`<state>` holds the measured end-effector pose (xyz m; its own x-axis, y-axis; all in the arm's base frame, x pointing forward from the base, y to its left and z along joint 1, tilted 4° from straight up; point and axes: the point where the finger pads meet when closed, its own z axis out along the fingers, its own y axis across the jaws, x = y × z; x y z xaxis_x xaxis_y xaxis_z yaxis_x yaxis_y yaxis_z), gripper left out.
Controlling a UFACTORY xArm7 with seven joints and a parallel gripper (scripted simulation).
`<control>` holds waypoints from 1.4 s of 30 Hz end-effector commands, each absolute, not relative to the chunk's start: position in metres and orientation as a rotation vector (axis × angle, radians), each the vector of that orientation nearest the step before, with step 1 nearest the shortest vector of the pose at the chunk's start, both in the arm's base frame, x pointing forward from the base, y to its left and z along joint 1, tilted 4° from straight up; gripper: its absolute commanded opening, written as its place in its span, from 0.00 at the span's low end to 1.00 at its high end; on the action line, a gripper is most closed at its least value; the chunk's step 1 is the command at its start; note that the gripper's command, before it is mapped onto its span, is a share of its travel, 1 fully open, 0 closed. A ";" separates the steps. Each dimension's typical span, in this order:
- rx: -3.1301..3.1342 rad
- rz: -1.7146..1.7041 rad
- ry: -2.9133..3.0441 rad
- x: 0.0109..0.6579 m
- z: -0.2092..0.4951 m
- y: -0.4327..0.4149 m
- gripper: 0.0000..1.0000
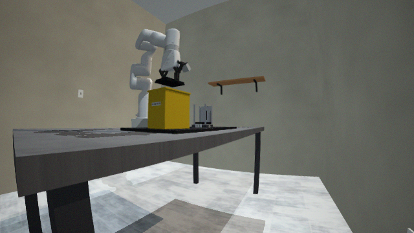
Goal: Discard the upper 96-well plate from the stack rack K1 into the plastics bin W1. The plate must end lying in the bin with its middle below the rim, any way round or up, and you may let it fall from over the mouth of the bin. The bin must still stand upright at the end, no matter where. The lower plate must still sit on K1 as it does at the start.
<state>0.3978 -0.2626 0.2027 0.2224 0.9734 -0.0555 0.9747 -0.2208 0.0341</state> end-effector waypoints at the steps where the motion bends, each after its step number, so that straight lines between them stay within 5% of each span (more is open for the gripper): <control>1: 2.405 -0.032 1.918 0.399 0.205 -0.264 0.00; 42: 2.405 -0.032 1.918 0.399 0.186 -0.264 0.00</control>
